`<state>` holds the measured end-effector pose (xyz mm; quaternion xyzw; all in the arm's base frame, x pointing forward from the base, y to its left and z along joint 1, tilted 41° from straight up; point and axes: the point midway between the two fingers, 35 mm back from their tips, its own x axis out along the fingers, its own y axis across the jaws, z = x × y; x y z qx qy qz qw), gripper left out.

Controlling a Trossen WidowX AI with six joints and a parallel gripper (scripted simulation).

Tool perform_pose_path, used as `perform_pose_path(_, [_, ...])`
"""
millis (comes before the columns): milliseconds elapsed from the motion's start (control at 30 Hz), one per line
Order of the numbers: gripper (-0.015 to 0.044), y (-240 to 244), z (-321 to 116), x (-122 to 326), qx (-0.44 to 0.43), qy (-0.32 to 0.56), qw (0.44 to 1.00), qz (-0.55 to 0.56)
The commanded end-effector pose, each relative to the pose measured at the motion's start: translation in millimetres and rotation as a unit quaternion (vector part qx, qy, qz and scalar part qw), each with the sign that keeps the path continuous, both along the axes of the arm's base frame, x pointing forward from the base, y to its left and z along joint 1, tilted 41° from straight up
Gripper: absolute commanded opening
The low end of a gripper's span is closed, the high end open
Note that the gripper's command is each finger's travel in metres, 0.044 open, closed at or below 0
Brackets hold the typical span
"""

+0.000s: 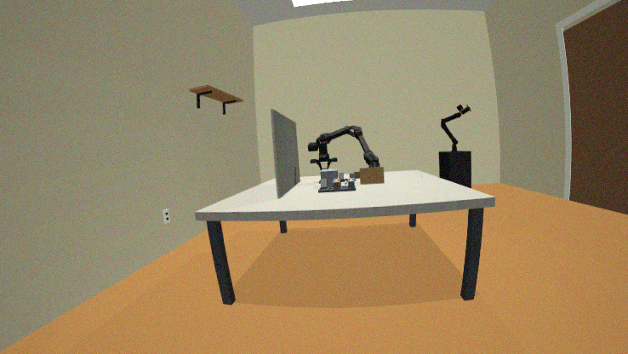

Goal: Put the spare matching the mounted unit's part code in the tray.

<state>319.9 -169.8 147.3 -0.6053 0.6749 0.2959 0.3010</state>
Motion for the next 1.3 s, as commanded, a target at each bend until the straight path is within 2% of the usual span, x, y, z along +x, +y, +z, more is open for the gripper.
perform_pose_path(0, [0.0000,-3,-3,-1,-0.002,0.003,1.000,0.002])
perform_pose_path(1267, [0.0000,-21,-24,-8,-0.004,0.004,1.000,0.002])
